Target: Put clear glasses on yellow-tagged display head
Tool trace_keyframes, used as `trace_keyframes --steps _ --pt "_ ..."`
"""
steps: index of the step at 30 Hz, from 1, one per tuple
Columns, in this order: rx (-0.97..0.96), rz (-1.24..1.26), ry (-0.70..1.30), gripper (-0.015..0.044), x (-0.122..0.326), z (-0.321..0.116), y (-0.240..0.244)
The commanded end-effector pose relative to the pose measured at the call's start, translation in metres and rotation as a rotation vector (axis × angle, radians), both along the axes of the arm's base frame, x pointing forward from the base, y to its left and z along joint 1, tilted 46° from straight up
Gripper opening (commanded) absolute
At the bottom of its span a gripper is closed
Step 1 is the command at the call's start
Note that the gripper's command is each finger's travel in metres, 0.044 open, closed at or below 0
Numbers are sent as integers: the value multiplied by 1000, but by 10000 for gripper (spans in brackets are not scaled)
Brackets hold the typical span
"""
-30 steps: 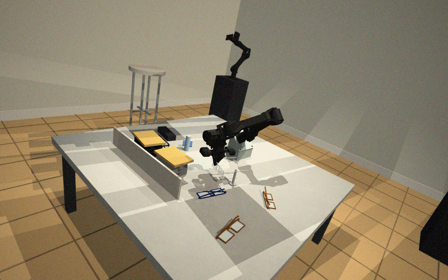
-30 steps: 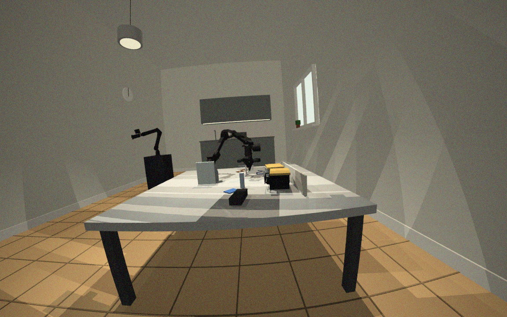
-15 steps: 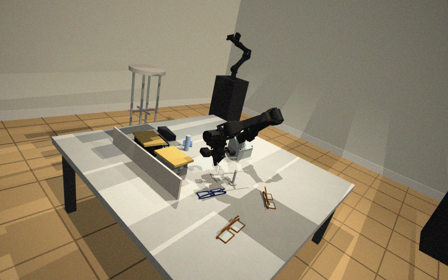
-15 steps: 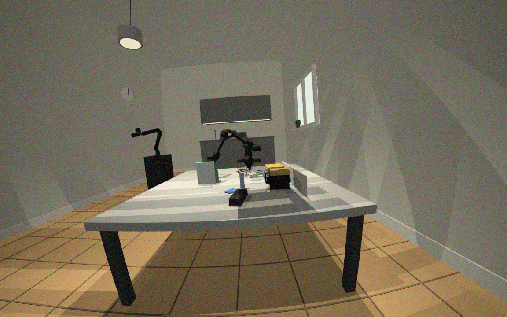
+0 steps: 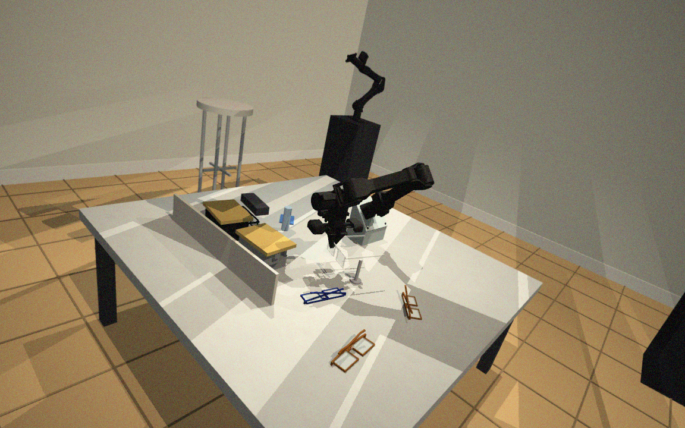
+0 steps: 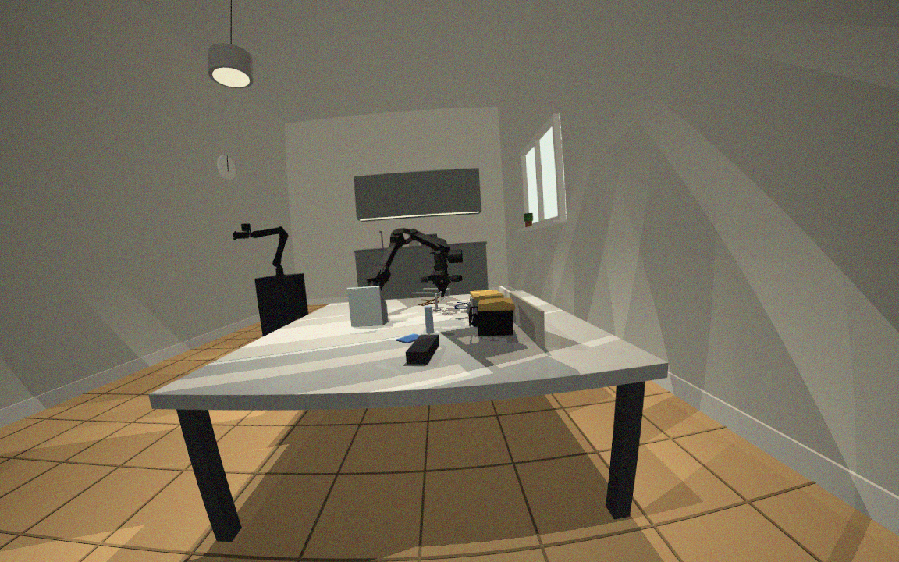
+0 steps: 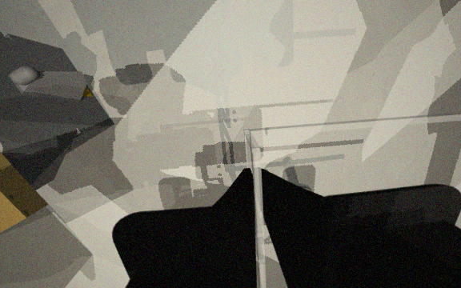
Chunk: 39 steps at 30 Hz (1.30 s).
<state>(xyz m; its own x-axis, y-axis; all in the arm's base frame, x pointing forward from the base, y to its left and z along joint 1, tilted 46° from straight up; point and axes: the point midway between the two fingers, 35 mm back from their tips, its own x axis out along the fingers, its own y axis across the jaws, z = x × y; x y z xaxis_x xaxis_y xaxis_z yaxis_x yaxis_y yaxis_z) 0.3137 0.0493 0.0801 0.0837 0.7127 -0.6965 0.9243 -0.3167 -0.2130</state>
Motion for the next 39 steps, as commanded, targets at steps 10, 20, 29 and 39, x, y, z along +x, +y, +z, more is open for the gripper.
trace_keyframes --steps 10,20,29,39 --pt "6 -68 37 0 0 20 -36" --pt "70 -332 248 0 -2 -5 -90" --pt "150 -566 434 0 -13 -27 -137" --pt "266 -814 639 0 -36 -52 -184"
